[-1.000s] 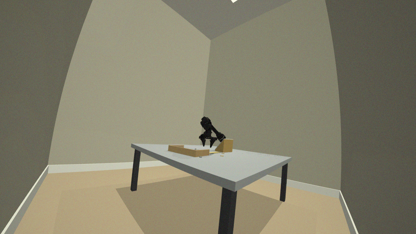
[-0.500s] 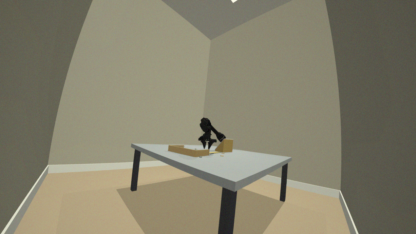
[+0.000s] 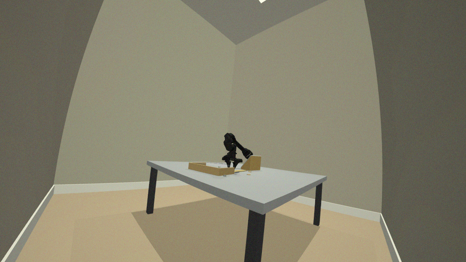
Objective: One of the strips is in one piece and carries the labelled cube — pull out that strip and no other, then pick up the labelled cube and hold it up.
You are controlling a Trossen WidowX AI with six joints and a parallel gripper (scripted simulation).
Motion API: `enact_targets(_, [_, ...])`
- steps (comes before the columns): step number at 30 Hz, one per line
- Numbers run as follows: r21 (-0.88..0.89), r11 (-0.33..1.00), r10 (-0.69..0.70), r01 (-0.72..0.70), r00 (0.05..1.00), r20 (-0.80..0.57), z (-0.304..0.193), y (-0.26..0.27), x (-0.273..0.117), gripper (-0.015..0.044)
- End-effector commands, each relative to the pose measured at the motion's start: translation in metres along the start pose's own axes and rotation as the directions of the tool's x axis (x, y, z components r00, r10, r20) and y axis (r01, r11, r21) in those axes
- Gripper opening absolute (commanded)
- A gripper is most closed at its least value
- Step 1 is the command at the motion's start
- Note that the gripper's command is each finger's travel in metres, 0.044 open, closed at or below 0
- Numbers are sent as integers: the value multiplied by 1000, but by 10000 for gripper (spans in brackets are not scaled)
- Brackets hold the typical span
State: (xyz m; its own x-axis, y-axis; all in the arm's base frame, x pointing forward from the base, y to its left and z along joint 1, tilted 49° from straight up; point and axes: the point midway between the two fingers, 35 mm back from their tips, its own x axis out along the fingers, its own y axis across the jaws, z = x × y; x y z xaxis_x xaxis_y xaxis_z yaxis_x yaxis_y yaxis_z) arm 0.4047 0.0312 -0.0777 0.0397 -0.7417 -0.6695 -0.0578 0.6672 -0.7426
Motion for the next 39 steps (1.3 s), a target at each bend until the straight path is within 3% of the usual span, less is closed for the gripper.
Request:
enact_targets(1, [-7, 1000, -6, 6, 1000, 0, -1, 0, 7, 250])
enact_targets(5, [-6, 1000, -6, 6, 1000, 0, -2, 0, 10, 250])
enact_targets(9, [0, 1000, -1, 1, 1000, -2, -1, 0, 7, 145])
enact_targets(16, [0, 1000, -1, 1, 1000, -2, -1, 0, 7, 98])
enact_targets(20, [0, 1000, -1, 1, 1000, -2, -3, -1, 5, 0])
enact_targets(39, [-9, 1000, -4, 4, 1000, -2, -61, -7, -35, 0])
